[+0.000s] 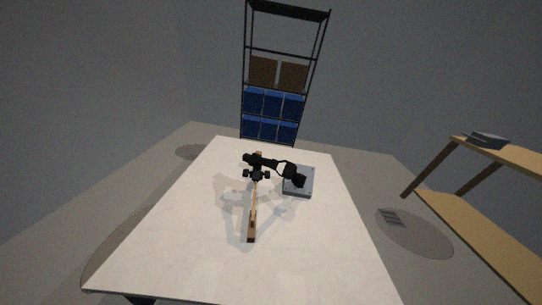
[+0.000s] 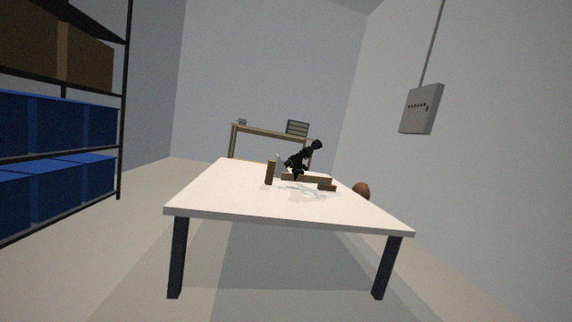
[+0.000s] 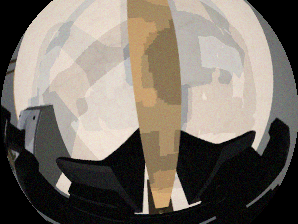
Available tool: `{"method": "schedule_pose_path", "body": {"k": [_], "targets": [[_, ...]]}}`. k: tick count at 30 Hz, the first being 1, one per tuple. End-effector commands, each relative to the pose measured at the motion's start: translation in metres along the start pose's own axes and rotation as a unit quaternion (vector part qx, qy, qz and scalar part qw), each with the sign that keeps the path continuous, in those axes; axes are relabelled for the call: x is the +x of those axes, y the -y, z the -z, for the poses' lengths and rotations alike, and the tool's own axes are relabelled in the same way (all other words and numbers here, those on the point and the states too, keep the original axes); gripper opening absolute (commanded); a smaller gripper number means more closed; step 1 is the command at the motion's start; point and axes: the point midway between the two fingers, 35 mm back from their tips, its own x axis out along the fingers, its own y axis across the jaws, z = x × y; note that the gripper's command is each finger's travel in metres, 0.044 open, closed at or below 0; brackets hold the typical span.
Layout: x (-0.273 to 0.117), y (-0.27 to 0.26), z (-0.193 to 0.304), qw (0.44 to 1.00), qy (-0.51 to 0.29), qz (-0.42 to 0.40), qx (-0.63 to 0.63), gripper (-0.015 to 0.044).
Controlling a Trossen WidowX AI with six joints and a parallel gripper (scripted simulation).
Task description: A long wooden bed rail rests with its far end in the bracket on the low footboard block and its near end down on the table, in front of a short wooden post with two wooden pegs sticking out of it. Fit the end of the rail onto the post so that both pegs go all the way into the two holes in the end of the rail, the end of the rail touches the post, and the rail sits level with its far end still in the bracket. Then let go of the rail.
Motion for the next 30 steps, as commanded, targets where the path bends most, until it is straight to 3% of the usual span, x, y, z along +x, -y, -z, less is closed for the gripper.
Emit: {"method": "schedule_pose_path", "body": {"k": [1,30], "targets": [[-0.0078,0.0043,0.0007,1.0,0.0,0.01,0.0,0.0],[-0.0064,0.0024,0.0007,1.0,0.0,0.01,0.0,0.0]]}}
